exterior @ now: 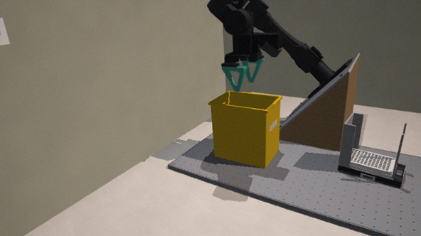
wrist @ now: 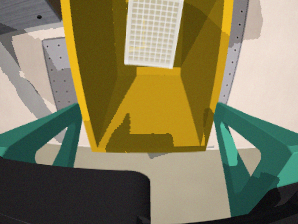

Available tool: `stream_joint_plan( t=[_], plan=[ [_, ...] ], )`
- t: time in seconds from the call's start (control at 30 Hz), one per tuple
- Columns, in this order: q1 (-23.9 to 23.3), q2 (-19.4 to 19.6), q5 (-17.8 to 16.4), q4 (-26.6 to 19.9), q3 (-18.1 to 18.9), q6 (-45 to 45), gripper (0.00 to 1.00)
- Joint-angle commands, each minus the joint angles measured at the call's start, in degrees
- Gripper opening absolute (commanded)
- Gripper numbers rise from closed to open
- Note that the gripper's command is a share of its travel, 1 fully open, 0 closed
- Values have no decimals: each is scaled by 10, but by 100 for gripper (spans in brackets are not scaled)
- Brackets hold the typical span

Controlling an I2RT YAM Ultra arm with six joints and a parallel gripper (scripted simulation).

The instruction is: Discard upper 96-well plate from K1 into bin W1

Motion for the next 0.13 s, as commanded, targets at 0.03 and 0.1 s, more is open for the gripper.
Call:
stream_joint_plan(
  t=[0.03,0.1],
  plan=[
    [10,-2,-4,0,3,0,100],
    [10,-2,-4,0,3,0,100]
  ],
)
